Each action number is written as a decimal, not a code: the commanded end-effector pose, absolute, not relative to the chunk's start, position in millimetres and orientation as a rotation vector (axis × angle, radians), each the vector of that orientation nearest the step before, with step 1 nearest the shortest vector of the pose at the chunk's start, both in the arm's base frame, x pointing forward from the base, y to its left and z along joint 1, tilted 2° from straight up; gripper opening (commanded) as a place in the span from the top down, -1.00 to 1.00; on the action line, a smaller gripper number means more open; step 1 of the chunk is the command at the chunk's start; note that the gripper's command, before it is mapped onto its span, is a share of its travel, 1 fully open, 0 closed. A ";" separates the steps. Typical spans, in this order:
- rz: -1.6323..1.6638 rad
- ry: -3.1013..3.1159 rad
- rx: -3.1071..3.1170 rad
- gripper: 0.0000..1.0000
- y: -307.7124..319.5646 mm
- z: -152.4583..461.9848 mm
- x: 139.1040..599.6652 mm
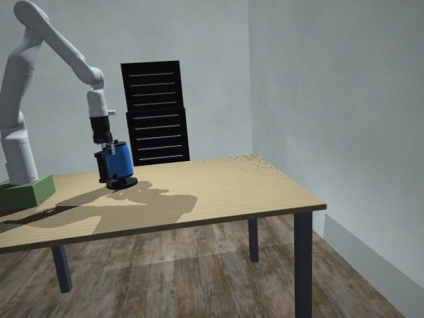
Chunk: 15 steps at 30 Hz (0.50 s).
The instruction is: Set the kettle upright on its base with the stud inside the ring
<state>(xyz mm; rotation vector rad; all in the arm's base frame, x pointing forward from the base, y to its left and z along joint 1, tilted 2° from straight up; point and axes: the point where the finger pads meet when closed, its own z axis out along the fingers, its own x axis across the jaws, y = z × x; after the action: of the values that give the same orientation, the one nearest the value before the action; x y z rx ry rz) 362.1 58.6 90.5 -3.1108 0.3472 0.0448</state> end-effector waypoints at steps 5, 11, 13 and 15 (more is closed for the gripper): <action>0.035 0.341 -3.113 1.00 65.9 91.7 360.9; 0.035 0.341 -3.113 1.00 68.1 91.8 360.6; 0.035 0.341 -3.113 1.00 68.9 91.8 360.5; 0.035 0.341 -3.113 1.00 69.5 91.8 360.4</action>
<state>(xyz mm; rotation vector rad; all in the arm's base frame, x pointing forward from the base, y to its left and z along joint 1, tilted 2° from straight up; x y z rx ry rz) 360.5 69.2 90.8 -3.1121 0.3381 0.0445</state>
